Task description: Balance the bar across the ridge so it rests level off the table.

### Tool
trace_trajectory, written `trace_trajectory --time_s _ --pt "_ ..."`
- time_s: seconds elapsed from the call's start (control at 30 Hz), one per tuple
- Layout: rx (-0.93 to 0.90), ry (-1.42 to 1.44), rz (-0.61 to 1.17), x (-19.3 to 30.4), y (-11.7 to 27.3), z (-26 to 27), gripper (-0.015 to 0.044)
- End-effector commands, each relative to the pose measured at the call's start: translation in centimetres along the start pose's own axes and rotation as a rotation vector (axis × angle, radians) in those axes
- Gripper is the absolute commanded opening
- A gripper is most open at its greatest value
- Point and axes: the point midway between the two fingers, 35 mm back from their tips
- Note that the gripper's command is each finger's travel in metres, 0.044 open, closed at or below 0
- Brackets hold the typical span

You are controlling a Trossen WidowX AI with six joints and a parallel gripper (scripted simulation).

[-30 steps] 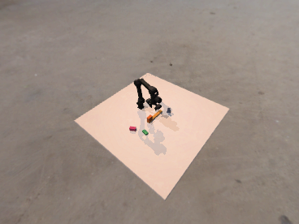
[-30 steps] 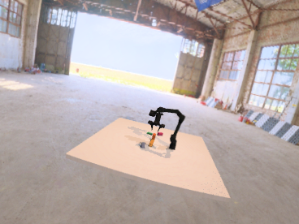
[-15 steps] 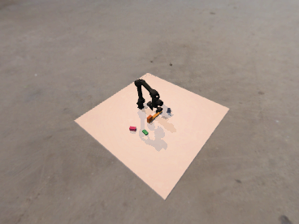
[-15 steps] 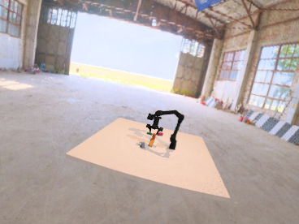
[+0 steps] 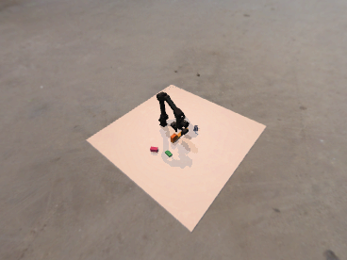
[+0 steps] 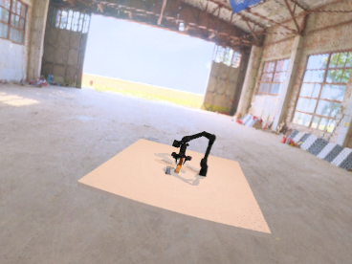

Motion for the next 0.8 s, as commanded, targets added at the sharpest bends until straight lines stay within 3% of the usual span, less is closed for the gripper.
trace_trajectory --time_s 0.0,0.77 --pt "-0.008 0.004 0.004 0.1 -0.6 0.2 0.0315" --pt "-0.008 0.004 0.004 0.1 -2.8 0.3 0.0315"
Point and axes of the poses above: the point midway between the two fingers, 35 mm back from their tips, its own y axis back along the fingers, its own z axis across the jaws, x = y × z, and after that the axes turned 9 degrees about -y, right-handed
